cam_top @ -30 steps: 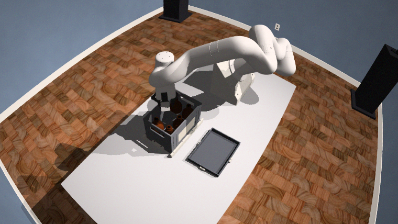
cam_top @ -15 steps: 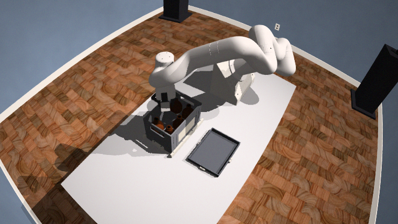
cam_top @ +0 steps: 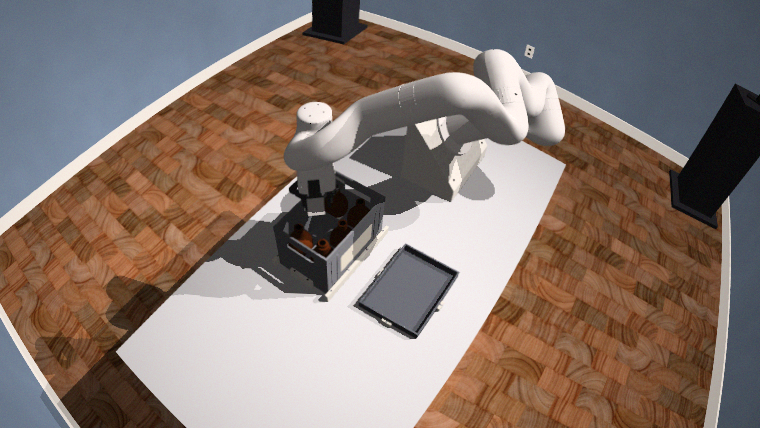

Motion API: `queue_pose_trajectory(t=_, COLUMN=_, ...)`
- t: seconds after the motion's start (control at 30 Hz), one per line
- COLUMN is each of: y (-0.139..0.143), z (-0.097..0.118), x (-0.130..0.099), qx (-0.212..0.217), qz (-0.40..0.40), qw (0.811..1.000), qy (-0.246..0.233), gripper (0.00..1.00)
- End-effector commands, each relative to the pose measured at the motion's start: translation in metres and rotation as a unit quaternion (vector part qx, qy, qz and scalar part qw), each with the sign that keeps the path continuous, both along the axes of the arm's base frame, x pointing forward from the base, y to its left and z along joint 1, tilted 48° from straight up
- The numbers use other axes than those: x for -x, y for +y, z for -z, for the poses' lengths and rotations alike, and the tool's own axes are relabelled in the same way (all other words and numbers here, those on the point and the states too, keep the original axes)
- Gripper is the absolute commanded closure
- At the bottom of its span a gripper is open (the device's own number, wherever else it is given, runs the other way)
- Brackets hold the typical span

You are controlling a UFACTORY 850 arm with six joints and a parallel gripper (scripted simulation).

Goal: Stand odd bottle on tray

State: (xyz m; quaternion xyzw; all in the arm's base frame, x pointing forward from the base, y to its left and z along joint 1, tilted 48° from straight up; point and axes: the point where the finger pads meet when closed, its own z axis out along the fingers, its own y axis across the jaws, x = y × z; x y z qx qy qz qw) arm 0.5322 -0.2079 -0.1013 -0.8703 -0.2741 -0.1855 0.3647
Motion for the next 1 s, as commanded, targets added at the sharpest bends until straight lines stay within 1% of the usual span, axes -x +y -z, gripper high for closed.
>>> queue_pose_trajectory(t=0.0, y=0.004, z=0.004, x=-0.001, qx=0.001, qz=0.0, qw=1.0, qy=-0.001, gripper=0.35)
queue_pose_trajectory(t=0.6, y=0.017, z=0.016, x=-0.004, qx=0.001, qz=0.0, qw=1.0, qy=-0.001, gripper=0.35)
queue_pose_trajectory(t=0.97, y=0.02, z=0.018, x=-0.004, qx=0.001, qz=0.0, qw=1.0, qy=-0.001, gripper=0.35)
